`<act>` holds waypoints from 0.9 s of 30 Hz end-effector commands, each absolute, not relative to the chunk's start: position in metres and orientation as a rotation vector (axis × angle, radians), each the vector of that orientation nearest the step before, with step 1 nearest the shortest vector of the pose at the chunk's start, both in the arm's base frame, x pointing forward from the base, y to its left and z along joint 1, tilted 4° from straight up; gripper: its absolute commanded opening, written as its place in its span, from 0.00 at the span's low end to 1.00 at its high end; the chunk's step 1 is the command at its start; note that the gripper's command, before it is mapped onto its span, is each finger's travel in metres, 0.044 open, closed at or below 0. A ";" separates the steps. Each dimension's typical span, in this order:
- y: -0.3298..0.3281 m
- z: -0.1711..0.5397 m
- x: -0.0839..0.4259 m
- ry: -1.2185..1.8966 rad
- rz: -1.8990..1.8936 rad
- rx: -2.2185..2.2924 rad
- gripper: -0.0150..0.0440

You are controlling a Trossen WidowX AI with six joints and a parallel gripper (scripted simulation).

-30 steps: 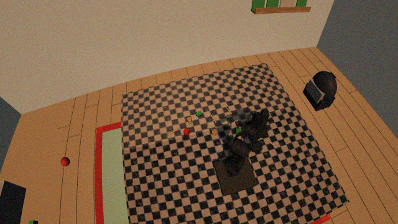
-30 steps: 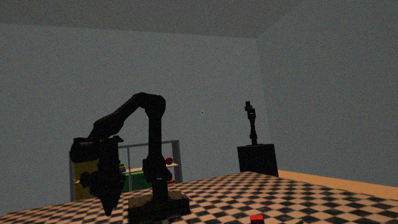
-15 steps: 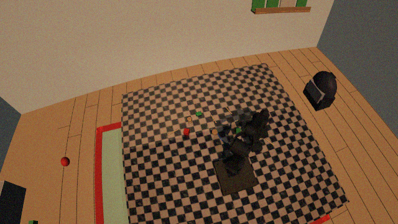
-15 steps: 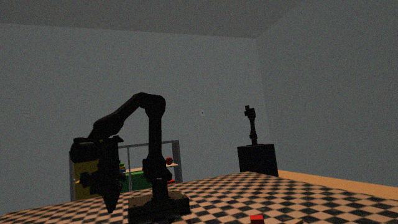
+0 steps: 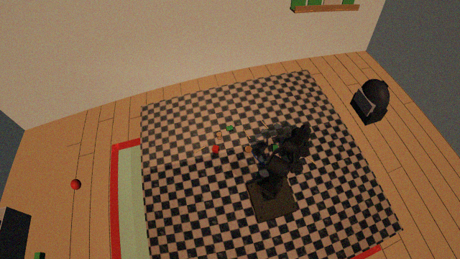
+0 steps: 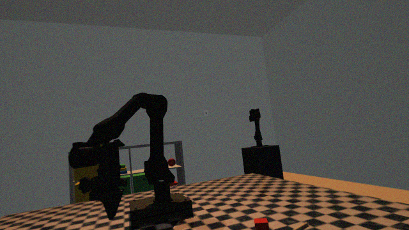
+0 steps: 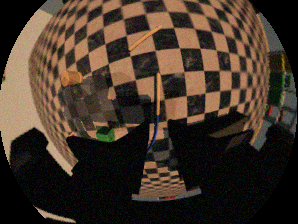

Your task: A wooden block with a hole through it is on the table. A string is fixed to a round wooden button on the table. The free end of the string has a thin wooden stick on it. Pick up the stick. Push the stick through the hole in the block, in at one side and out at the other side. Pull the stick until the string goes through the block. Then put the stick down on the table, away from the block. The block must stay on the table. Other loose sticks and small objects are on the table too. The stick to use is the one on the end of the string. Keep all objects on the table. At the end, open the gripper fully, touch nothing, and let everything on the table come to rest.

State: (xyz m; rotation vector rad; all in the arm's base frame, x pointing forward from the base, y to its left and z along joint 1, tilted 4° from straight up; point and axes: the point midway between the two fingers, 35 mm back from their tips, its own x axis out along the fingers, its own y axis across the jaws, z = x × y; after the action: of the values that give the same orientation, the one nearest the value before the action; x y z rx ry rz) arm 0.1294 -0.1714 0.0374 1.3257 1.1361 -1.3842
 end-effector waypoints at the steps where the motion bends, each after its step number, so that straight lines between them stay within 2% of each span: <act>1: -0.171 0.030 0.128 1.141 -1.390 1.326 0.46; 27: -0.170 -0.013 0.125 1.141 -1.390 1.326 0.46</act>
State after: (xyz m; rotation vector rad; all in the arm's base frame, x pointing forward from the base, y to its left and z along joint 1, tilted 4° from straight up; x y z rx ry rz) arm 0.1268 -0.1708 -0.0069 1.3295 1.1352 -1.3885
